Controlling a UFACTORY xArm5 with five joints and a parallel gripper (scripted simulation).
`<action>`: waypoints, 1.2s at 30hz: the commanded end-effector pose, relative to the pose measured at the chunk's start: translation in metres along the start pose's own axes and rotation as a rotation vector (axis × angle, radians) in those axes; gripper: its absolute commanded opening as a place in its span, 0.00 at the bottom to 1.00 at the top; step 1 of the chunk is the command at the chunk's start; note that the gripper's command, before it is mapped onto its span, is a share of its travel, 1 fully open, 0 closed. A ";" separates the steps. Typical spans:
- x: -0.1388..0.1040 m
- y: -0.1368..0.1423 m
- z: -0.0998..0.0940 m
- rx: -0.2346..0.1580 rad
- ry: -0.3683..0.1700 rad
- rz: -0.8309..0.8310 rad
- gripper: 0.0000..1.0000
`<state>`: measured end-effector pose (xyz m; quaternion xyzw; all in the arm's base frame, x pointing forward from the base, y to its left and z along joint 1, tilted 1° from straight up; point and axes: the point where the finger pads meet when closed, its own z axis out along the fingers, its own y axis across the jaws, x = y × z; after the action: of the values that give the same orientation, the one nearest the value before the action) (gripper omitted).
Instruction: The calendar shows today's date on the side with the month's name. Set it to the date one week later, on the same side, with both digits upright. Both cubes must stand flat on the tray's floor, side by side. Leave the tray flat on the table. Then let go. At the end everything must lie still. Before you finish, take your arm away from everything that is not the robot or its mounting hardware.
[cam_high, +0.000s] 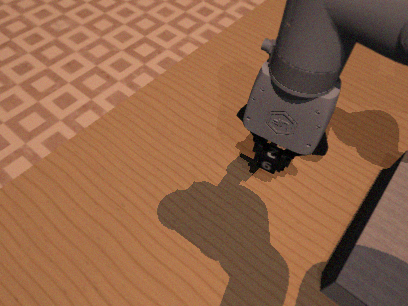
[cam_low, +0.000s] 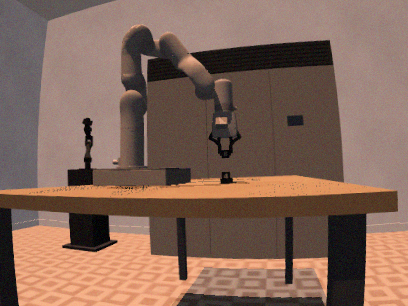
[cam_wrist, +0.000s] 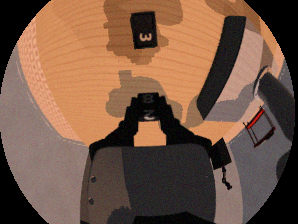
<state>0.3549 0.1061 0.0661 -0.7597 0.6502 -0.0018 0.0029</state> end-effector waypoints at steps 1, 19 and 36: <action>0.000 -0.001 -0.004 0.002 0.000 0.000 0.27; 0.122 0.000 -0.016 0.005 0.003 -0.036 0.27; 0.122 0.000 -0.014 0.005 0.003 -0.036 0.27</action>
<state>0.3723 -0.0144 0.0805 -0.7715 0.6362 -0.0037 0.0028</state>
